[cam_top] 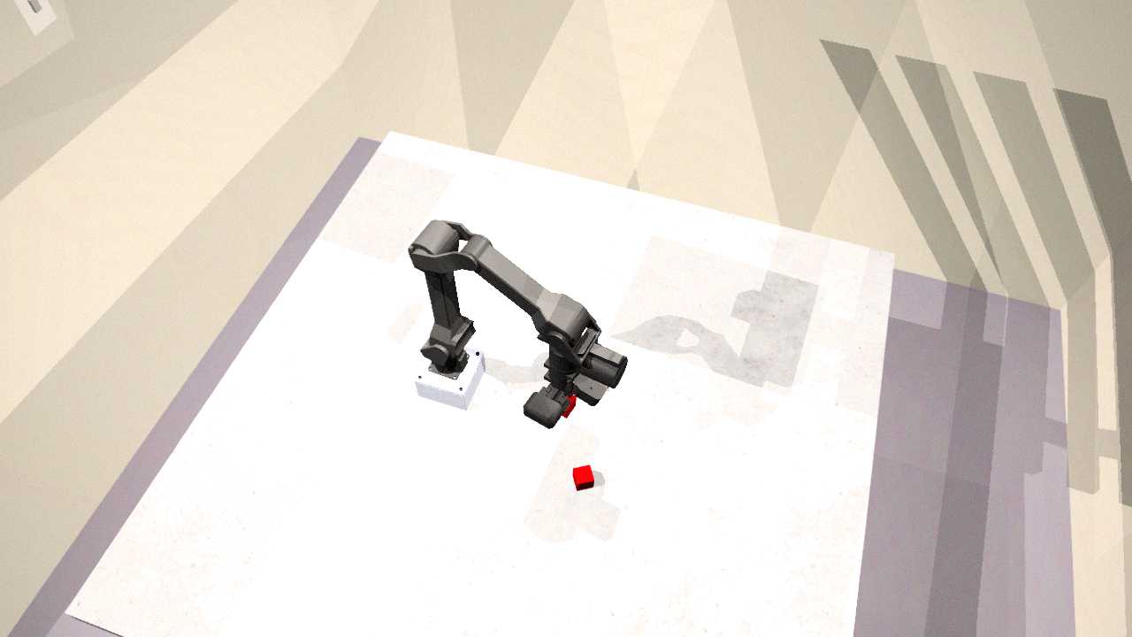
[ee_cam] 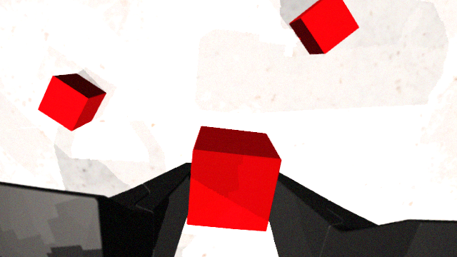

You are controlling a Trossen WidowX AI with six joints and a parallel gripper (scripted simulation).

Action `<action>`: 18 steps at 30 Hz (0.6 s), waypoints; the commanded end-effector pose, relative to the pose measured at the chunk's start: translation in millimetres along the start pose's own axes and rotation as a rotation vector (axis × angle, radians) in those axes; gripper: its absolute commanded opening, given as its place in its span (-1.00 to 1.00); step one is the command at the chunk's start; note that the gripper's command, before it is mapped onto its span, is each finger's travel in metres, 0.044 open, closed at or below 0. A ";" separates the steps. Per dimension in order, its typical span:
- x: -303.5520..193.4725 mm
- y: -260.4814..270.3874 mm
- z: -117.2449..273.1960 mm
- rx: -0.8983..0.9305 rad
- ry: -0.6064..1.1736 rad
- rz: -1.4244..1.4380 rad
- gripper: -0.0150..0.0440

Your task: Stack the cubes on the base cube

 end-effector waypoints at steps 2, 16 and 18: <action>0.7 16.5 -3.3 0.001 -0.004 -0.120 -0.14; -5.8 59.3 -14.2 0.003 -0.004 -0.443 -0.14; -7.3 65.3 -15.8 0.003 -0.004 -0.490 -0.14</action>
Point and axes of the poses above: the point midway between the two fingers, 35 mm back from their tips, its own z axis back along the fingers, its own y axis across the jaws, x = y × z, the point moved 1 cm from there along z, back along the fingers, and after that the axes turned 15 degrees about -z, right-handed, at the moved point
